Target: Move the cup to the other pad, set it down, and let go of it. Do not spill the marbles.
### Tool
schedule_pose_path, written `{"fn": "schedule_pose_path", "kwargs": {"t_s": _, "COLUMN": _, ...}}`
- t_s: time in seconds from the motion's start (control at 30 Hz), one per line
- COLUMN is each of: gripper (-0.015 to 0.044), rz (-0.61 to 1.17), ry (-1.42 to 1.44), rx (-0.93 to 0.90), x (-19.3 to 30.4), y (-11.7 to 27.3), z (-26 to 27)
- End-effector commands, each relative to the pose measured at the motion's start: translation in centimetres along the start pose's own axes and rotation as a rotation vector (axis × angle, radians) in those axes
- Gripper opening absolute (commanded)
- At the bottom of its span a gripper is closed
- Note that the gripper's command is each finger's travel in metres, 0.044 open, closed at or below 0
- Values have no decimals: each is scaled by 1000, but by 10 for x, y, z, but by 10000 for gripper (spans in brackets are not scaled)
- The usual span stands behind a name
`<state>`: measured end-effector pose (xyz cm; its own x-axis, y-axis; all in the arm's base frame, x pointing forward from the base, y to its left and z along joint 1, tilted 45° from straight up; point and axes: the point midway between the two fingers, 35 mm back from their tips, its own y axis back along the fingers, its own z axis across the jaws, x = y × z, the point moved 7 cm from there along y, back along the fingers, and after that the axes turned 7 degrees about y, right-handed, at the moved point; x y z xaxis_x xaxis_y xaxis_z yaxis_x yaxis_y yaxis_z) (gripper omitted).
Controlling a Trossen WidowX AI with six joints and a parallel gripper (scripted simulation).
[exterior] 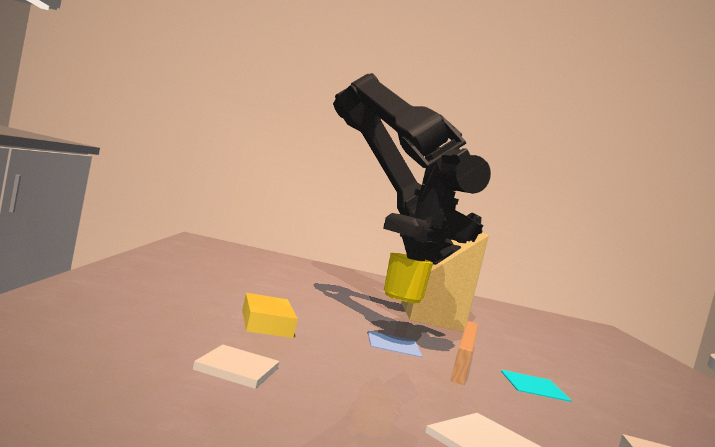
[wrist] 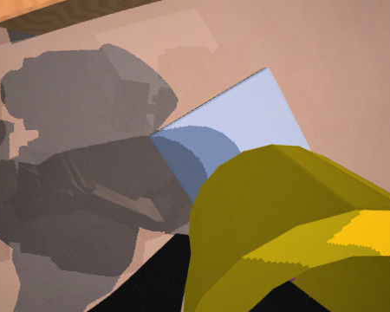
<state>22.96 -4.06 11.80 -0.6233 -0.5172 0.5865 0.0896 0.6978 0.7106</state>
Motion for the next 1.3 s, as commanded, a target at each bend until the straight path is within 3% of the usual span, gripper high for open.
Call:
{"fn": "schedule_pose_path", "kwargs": {"t_s": 0.0, "gripper": 0, "rz": 0, "ry": 4, "rx": 0, "x": 0, "y": 0, "z": 0}}
{"fn": "schedule_pose_path", "kwargs": {"t_s": 1.27, "gripper": 0, "rz": -6, "ry": -3, "rx": -3, "x": -54, "y": 1, "z": 14}}
